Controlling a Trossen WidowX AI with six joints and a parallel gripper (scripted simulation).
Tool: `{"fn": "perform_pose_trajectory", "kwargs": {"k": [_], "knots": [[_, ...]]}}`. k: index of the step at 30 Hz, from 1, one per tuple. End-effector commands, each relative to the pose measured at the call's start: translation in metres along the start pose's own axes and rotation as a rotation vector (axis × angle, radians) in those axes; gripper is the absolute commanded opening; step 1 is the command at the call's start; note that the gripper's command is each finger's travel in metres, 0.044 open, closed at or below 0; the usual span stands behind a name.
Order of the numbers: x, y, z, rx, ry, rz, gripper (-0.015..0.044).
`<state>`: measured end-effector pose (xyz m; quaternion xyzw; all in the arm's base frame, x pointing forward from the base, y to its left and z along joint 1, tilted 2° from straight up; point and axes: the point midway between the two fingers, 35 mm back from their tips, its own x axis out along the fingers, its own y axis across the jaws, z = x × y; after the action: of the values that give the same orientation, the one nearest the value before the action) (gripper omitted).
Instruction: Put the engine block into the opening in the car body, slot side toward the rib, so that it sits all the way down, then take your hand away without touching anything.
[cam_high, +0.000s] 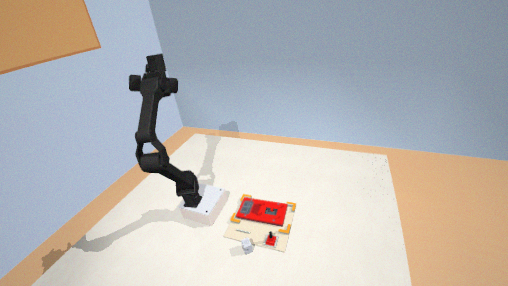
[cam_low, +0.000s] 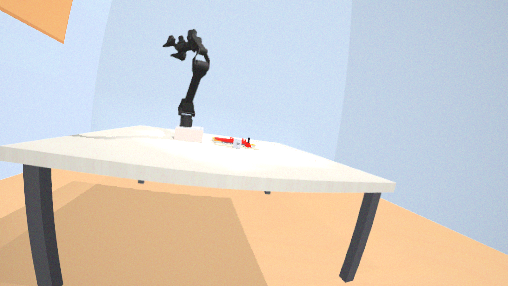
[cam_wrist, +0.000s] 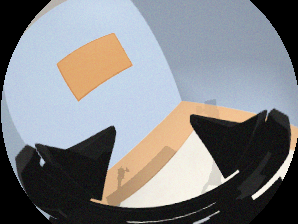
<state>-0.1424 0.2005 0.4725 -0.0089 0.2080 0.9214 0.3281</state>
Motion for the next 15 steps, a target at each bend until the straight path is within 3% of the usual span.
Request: {"fn": "perform_pose_trajectory", "kwargs": {"k": [1, 15], "knots": [[0.002, -0.025, 0.001, 0.088, -0.006, -0.089, 0.0440], [-0.012, -0.120, -0.002, 0.421, -0.068, -0.400, 0.0440]]}}
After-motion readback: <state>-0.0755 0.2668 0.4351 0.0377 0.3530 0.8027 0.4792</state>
